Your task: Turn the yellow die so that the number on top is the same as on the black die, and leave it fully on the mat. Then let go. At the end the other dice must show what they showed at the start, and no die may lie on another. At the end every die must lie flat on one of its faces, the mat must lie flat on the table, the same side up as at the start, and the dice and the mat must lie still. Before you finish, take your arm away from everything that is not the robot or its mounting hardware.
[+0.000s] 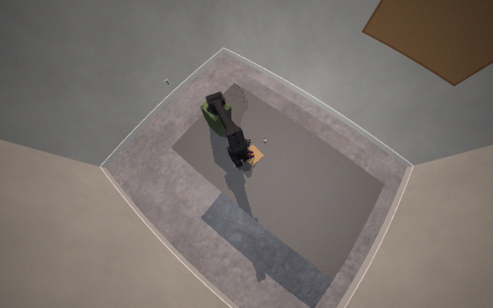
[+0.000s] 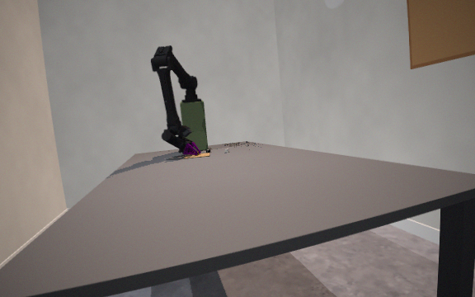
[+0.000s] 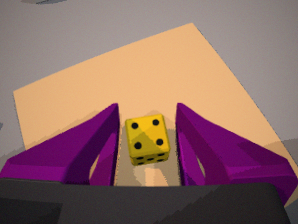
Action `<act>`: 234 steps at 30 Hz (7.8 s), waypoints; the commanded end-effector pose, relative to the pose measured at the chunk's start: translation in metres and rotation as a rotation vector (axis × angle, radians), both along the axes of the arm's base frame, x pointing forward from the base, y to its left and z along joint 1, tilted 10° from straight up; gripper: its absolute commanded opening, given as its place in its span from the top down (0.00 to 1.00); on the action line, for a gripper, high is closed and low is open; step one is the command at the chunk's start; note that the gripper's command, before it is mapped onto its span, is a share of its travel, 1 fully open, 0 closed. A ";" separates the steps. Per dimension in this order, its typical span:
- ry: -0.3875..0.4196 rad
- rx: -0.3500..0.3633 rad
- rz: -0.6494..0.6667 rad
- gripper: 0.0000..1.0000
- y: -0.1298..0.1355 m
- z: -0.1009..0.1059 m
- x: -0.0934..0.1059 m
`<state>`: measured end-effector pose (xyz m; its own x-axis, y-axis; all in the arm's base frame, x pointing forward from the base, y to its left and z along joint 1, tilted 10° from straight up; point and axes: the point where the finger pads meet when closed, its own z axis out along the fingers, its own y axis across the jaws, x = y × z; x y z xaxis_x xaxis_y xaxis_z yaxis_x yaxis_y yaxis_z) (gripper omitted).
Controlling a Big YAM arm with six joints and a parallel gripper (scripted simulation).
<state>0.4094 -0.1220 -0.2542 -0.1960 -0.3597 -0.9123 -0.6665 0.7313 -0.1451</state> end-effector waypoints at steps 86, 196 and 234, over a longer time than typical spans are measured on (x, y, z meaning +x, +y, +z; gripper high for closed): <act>-0.017 -0.011 -0.007 0.66 -0.032 0.085 -0.045; 0.763 -0.725 -0.175 0.00 0.008 0.191 -0.023; 0.763 -0.725 -0.175 0.00 0.008 0.191 -0.023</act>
<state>0.3842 -0.1156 -0.0743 -0.7255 -0.6820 -0.0922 -0.6664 0.7297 -0.1534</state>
